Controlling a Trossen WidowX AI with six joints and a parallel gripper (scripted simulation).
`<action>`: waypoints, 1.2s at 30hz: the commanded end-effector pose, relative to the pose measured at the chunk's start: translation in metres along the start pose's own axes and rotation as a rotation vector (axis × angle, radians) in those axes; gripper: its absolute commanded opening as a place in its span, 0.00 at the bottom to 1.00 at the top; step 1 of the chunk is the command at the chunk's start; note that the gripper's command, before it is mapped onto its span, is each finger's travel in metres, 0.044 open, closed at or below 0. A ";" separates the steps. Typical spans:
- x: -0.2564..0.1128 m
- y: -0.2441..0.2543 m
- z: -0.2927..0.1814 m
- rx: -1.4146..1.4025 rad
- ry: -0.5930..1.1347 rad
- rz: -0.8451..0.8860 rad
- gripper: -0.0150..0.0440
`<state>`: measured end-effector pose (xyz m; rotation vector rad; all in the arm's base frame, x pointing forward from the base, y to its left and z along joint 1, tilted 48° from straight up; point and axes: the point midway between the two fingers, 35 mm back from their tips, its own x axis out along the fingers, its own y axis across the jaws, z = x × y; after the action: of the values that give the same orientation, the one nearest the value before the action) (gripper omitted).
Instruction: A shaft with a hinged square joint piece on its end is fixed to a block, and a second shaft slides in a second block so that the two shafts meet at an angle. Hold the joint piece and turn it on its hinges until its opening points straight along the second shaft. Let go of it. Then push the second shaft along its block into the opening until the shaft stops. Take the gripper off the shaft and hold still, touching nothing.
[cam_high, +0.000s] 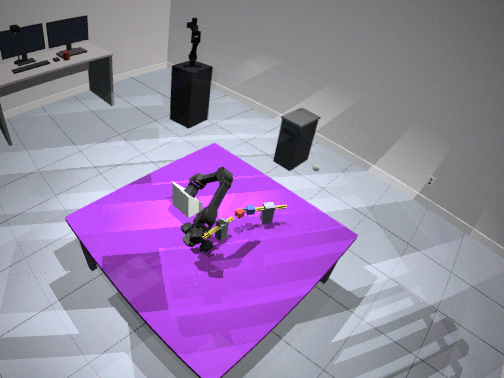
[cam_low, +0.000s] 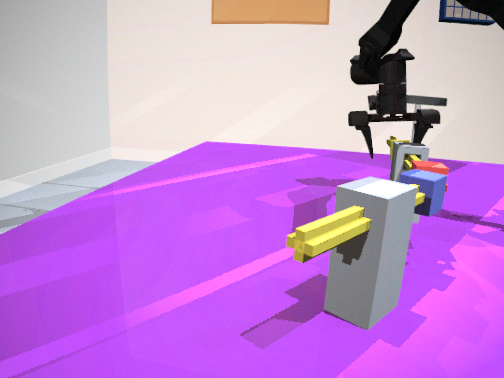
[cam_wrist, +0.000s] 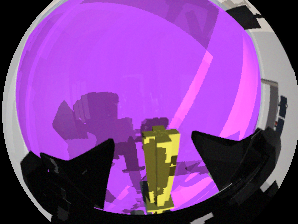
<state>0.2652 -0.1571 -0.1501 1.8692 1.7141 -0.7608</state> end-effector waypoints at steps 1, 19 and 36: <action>0.002 -0.001 0.000 0.007 0.003 0.004 0.87; 0.002 -0.001 0.000 0.007 0.003 0.004 0.43; 0.002 -0.001 0.002 0.007 0.003 0.045 0.37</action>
<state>0.2640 -0.1565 -0.1526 1.8895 1.6932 -0.7551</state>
